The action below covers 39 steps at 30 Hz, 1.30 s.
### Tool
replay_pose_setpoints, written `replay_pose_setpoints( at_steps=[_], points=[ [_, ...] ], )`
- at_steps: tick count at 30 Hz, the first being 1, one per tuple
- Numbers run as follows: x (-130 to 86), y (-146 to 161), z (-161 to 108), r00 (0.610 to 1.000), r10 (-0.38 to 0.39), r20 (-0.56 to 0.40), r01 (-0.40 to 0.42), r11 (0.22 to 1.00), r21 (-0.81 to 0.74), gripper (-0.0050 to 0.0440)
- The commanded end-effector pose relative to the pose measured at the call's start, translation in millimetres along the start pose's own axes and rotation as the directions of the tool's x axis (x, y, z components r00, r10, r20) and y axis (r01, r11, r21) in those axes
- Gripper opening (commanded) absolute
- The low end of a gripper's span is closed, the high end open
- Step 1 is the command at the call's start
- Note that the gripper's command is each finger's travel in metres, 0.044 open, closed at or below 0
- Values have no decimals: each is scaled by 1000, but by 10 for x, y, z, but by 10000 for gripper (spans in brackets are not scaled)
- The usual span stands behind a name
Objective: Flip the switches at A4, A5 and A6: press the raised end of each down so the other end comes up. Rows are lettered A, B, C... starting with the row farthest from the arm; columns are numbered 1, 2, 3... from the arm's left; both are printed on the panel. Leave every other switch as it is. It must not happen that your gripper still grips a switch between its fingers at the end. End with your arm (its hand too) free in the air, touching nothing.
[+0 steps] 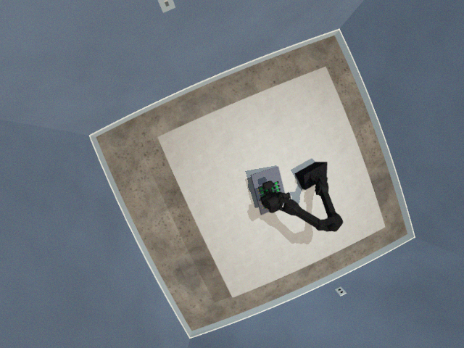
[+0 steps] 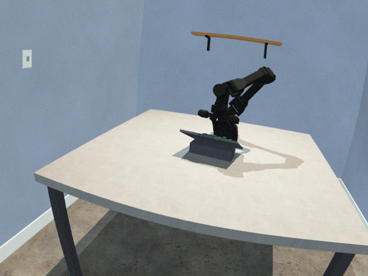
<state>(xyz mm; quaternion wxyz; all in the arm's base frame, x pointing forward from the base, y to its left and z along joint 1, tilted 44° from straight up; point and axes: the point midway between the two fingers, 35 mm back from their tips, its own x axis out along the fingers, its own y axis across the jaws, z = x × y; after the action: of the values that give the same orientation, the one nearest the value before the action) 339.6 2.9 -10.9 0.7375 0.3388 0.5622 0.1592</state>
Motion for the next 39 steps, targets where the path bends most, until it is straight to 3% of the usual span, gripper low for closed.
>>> replay_pose_setpoints(
  at_steps=[1, 19, 21, 22, 24, 25, 27, 39],
  points=[
    [11, -9, -8, 1000, -4, -2, 4, 1000, 4, 0],
    [32, -9, -7, 1000, -4, -2, 4, 1000, 4, 0],
    [-119, -7, 3, 1000, -2, 4, 2, 1000, 1, 0],
    [-298, -12, 0, 1000, -3, 11, 3, 1000, 2, 0],
    [-298, -12, 0, 1000, -3, 11, 3, 1000, 2, 0],
    [-476, -11, -14, 1000, -4, 18, 4, 1000, 3, 0],
    [-619, -7, -32, 1000, -4, 24, 4, 1000, 4, 0],
    [-615, -253, -220, 1000, -4, 24, 4, 1000, 4, 0]
  ],
)
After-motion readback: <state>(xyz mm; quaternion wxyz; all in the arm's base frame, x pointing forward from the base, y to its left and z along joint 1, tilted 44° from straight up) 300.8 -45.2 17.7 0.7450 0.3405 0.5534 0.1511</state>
